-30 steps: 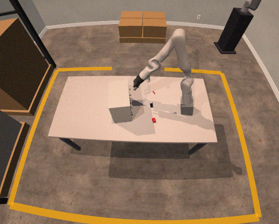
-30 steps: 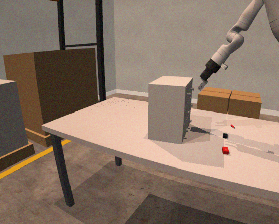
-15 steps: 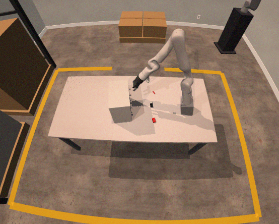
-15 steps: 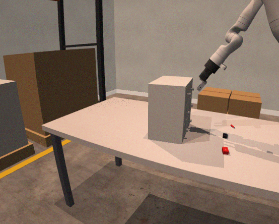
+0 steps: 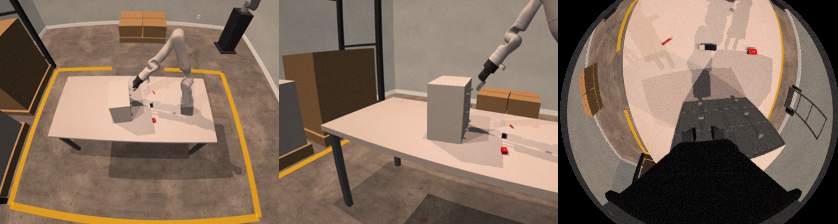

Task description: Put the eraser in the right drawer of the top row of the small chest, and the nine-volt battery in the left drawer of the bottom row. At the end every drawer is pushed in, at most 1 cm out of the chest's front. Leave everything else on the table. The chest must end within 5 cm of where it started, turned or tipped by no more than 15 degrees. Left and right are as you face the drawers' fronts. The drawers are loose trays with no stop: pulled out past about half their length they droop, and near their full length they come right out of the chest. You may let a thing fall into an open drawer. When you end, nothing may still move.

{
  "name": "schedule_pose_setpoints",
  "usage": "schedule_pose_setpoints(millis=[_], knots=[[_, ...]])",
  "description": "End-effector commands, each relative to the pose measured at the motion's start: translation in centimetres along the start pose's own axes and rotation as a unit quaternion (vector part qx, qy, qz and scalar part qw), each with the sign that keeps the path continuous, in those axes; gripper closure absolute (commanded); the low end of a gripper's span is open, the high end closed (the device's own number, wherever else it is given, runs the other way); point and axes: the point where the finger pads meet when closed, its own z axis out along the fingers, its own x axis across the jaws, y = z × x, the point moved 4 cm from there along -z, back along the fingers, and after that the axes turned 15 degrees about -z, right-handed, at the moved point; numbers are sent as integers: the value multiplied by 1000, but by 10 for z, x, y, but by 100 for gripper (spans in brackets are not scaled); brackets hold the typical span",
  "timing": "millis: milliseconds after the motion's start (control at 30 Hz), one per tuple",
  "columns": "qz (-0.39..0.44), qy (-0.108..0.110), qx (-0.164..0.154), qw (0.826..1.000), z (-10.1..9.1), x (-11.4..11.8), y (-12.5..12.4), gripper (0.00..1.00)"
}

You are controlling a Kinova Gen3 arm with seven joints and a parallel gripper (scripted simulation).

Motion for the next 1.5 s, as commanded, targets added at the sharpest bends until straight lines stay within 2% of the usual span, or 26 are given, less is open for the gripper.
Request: schedule_pose_setpoints(millis=[0, 1467], knots=[[1, -3, 3, 1000, 1, -2, -2, 33], [1, -3, 3, 1000, 2, -7, -5, 33]])
